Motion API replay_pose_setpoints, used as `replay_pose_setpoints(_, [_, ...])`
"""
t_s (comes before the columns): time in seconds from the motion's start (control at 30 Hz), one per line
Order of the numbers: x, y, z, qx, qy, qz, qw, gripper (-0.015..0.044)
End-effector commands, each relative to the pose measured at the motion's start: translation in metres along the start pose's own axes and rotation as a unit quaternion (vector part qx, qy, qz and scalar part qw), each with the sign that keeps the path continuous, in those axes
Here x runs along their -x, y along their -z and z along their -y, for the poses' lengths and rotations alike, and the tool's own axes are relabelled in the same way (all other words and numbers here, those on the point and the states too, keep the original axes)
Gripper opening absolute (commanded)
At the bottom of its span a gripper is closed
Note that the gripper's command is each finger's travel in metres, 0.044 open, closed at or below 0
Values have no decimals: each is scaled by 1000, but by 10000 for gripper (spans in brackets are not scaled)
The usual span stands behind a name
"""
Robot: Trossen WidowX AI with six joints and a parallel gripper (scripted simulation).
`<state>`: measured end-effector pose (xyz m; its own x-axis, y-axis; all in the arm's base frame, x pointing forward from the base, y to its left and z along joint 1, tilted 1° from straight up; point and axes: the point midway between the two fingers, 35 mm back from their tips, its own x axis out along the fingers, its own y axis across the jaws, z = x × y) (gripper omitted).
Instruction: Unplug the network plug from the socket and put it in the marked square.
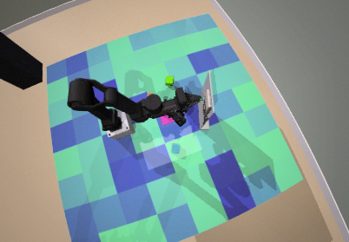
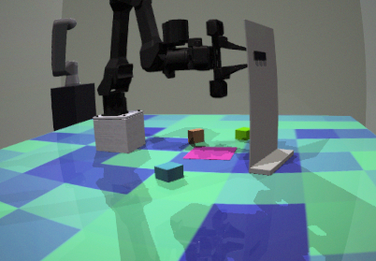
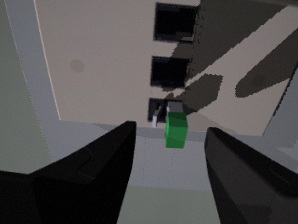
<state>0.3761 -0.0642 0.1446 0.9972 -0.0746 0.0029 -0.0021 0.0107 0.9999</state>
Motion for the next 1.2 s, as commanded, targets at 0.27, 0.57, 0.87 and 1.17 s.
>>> replay_pose_setpoints(0.27, [-11, -2, 0, -1, -1, -2, 1000, 110])
replay_pose_setpoints(0.57, [-11, -2, 0, -1, -1, -2, 1000, 50])
replay_pose_setpoints(0.87, [-11, -2, 0, -1, -1, -2, 1000, 0])
replay_pose_setpoints(1.17, [-8, -2, 0, -1, -1, -2, 1000, 0])
